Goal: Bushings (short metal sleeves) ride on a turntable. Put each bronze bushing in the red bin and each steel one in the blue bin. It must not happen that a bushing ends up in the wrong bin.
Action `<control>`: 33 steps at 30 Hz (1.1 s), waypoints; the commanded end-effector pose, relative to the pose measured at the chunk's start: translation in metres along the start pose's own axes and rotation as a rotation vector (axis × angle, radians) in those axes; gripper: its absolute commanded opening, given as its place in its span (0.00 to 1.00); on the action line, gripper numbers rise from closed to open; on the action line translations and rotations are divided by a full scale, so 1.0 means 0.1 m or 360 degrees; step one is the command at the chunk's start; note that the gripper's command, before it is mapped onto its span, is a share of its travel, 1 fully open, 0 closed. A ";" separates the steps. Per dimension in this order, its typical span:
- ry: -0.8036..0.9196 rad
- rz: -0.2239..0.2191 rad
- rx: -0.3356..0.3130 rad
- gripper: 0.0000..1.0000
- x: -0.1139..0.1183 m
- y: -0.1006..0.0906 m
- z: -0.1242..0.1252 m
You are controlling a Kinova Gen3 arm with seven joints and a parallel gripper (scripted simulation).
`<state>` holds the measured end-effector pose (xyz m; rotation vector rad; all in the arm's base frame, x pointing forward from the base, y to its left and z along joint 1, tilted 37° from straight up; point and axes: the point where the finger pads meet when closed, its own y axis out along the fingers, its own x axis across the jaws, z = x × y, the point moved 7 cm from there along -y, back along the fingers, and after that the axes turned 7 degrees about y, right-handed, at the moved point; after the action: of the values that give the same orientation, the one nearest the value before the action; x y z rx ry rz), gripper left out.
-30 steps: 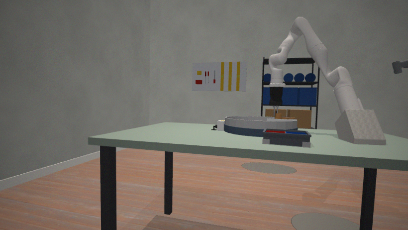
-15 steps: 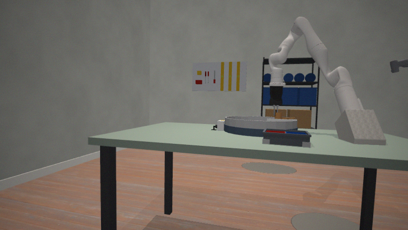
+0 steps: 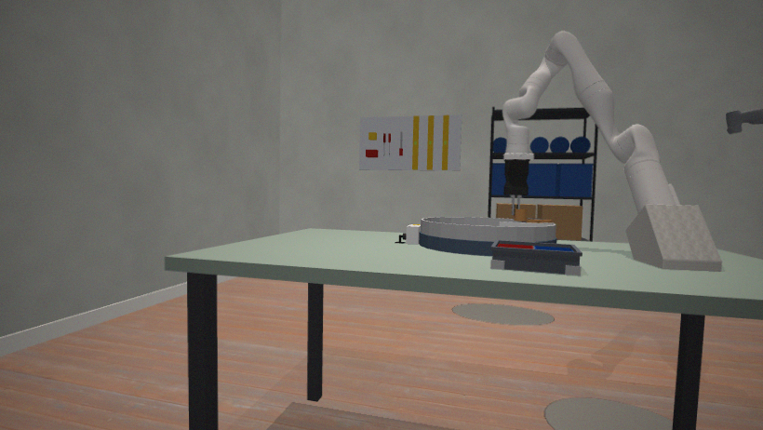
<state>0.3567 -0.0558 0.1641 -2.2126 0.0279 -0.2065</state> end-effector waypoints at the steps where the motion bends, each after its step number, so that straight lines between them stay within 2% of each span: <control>1: 0.0000 -0.0003 0.0002 0.00 0.00 -0.01 0.00; 33: 0.0000 -0.0003 0.0002 0.00 0.00 -0.10 0.00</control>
<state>0.3560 -0.0501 0.1716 -2.2123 0.0277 -0.2067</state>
